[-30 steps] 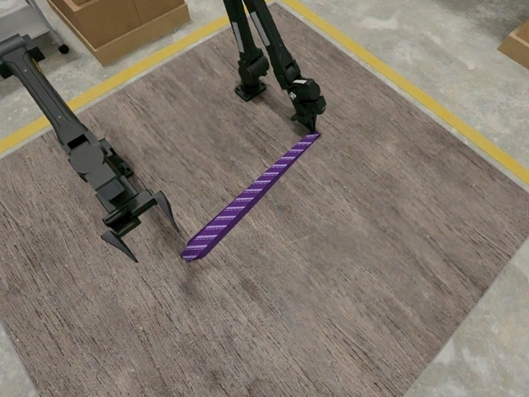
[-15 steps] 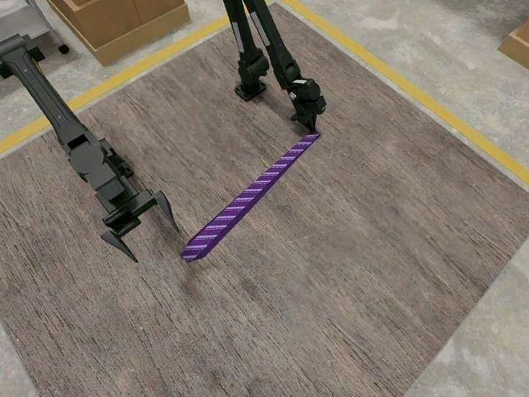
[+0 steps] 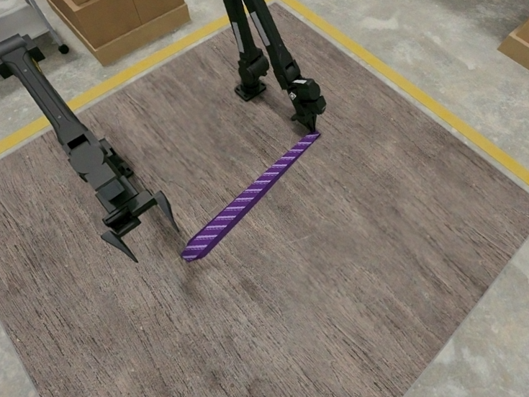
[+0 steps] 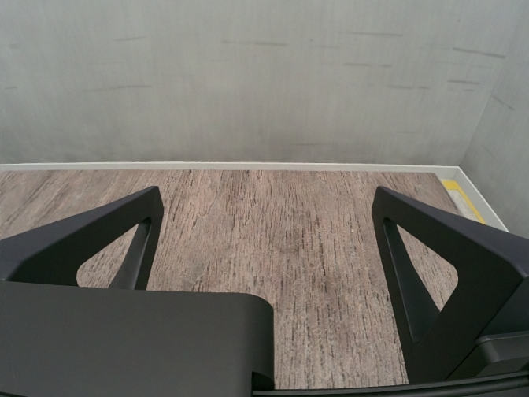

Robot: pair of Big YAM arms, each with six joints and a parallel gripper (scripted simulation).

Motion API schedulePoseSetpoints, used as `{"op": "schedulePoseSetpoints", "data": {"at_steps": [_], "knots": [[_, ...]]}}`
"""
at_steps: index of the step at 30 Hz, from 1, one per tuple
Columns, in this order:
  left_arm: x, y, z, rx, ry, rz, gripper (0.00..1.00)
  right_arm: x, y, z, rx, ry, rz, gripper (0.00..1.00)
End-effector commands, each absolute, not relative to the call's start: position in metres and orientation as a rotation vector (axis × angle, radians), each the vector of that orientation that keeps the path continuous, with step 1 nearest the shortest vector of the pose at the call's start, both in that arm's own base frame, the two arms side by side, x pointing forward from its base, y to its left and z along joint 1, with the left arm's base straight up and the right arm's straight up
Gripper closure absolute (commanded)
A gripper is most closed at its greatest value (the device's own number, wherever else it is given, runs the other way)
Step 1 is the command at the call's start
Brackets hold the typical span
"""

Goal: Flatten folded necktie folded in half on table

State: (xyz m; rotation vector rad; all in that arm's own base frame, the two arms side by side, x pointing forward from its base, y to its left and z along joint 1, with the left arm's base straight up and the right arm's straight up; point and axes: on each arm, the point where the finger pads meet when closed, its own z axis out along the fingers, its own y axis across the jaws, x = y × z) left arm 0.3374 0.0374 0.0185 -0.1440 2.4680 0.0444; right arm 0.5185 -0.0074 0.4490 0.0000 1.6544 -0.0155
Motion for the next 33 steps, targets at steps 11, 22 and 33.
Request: {"op": "schedulePoseSetpoints", "data": {"at_steps": [11, 22, 33], "knots": [[0.347, 0.039, 0.029, -0.135, 2.44, 0.049, 0.96, 0.521, 0.0, 0.481, 0.0, 1.591, 0.001, 0.0], [0.347, 0.039, 0.053, -0.135, 2.44, 0.049, 0.96, 0.521, 0.0, 0.481, 0.0, 1.591, 0.001, 0.0], [0.348, 0.039, 0.053, -0.136, 2.44, 0.05, 0.96, 0.521, 0.0, 0.481, 0.0, 1.591, 0.001, 0.0]]}}
